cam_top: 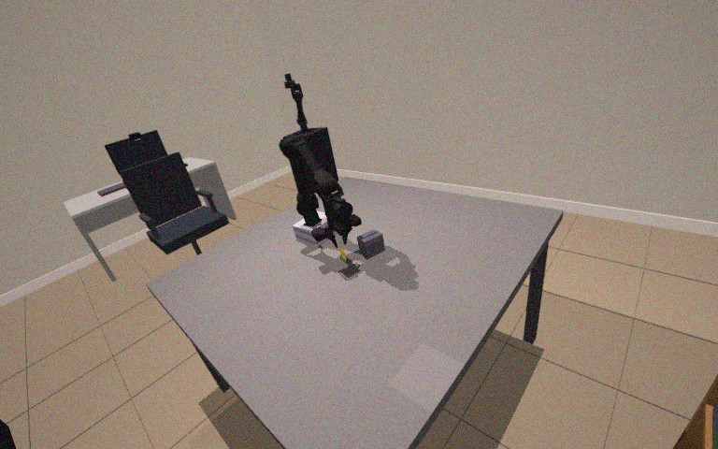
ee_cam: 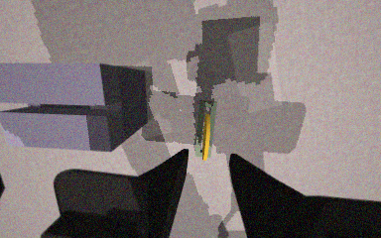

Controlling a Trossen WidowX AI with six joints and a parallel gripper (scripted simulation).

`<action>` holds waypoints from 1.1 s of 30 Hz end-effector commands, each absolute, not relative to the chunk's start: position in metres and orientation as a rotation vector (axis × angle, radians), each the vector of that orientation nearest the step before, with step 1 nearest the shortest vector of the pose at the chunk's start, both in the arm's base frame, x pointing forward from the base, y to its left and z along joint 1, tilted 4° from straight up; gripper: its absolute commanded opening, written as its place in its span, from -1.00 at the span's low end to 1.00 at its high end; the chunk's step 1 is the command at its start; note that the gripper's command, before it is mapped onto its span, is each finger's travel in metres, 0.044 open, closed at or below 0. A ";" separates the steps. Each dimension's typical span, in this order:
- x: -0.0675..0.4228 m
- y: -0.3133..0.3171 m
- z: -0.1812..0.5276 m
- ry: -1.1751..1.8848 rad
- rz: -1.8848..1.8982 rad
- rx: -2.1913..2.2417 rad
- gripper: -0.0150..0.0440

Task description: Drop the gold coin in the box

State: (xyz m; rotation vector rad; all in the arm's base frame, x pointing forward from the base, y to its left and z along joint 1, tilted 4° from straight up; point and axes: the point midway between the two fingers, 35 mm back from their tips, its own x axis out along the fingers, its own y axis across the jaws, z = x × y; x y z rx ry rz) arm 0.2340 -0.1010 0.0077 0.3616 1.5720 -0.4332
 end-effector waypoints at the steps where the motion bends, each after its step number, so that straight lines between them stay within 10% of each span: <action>1: 0.234 -0.101 0.001 1.571 -0.427 0.361 0.05; 33: 0.232 -0.102 -0.046 1.572 -0.427 0.361 -0.04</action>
